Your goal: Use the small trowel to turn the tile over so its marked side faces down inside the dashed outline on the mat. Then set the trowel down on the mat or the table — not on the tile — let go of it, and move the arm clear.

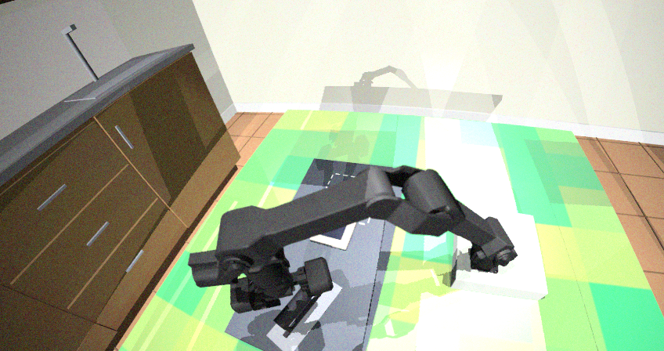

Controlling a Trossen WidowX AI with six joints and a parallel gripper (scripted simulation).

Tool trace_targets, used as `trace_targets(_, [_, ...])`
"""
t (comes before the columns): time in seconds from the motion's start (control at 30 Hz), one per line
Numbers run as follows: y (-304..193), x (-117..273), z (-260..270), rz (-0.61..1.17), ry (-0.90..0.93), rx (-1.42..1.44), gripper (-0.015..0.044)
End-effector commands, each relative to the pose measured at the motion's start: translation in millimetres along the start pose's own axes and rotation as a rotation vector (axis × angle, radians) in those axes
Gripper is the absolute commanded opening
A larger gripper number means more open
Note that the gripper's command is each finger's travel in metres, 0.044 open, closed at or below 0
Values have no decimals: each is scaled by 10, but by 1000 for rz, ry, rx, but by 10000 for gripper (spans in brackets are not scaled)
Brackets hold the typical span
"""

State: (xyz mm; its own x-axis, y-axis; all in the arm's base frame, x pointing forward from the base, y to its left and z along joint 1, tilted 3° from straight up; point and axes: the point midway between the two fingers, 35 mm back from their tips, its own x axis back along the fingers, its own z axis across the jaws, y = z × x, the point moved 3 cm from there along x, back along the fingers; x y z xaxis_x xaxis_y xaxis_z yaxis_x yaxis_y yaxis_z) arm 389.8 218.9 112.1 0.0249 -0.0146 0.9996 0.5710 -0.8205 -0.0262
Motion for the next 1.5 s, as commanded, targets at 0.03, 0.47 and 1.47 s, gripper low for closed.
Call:
trace_targets(0.03, [7, 3, -3, -3, 2, -157, 270])
trace_targets(0.47, [17, 2, -12, -2, 2, -606, 270])
trace_targets(1.47, [24, -247, 3, -2, 3, -899, 270])
